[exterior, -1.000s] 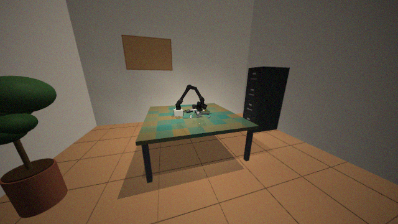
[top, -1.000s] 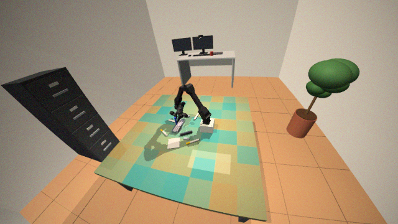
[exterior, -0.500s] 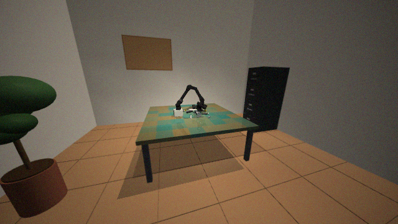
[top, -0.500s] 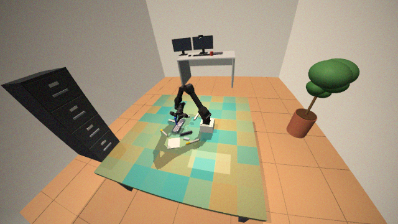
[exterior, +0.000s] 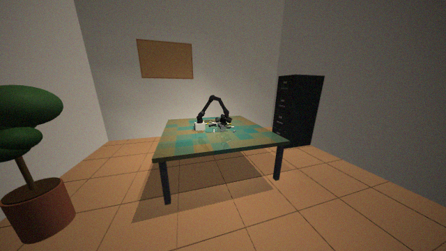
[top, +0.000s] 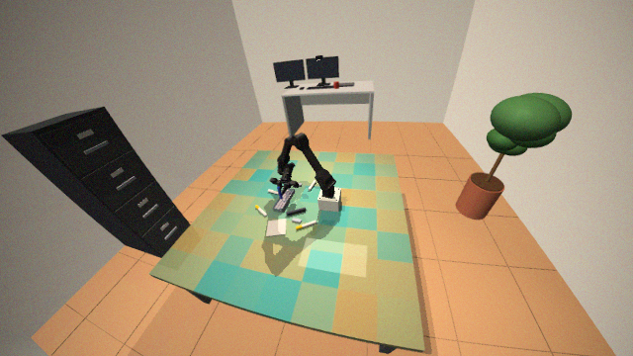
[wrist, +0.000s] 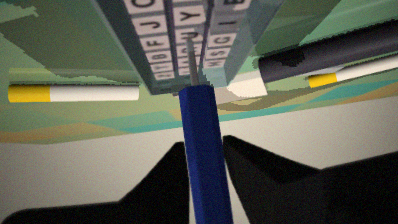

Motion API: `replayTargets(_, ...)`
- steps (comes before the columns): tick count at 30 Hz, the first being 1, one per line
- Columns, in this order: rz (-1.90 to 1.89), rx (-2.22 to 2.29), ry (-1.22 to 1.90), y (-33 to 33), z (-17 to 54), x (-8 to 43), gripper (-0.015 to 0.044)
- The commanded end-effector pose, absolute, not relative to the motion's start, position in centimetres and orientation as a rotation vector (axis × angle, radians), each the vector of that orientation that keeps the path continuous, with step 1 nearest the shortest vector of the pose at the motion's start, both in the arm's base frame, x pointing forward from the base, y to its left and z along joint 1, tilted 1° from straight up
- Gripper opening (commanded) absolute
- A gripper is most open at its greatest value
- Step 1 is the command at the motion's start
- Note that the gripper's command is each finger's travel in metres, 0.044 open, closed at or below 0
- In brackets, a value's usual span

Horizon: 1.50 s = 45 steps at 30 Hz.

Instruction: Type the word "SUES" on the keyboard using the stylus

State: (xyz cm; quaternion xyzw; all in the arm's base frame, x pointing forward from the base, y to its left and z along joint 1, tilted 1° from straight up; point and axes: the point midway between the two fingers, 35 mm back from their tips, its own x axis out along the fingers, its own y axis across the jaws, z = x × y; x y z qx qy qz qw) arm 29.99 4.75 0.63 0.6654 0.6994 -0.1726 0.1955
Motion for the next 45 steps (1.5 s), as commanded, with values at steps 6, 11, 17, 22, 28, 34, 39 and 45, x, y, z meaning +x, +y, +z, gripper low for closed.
replayTargets(6, -0.488, 1.862, 1.965, 4.8, 0.0, 29.8, 0.0081)
replayTargets(11, -0.488, 1.862, 1.965, 4.8, -0.2, 29.8, 0.0081)
replayTargets(17, -0.488, 1.862, 1.965, 4.8, 0.0, 29.8, 0.0081)
replayTargets(22, -0.488, 1.862, 1.965, 4.8, 0.1, 29.8, 0.0081)
replayTargets(28, -0.488, 1.862, 1.965, 4.8, 1.8, 29.9, 0.0081)
replayTargets(34, -0.488, 1.862, 1.965, 4.8, 3.8, 29.8, 0.0081)
replayTargets(39, -0.488, 1.862, 1.965, 4.8, 3.8, 29.8, 0.0081)
replayTargets(45, -0.488, 1.862, 1.965, 4.8, 3.8, 29.8, 0.0081)
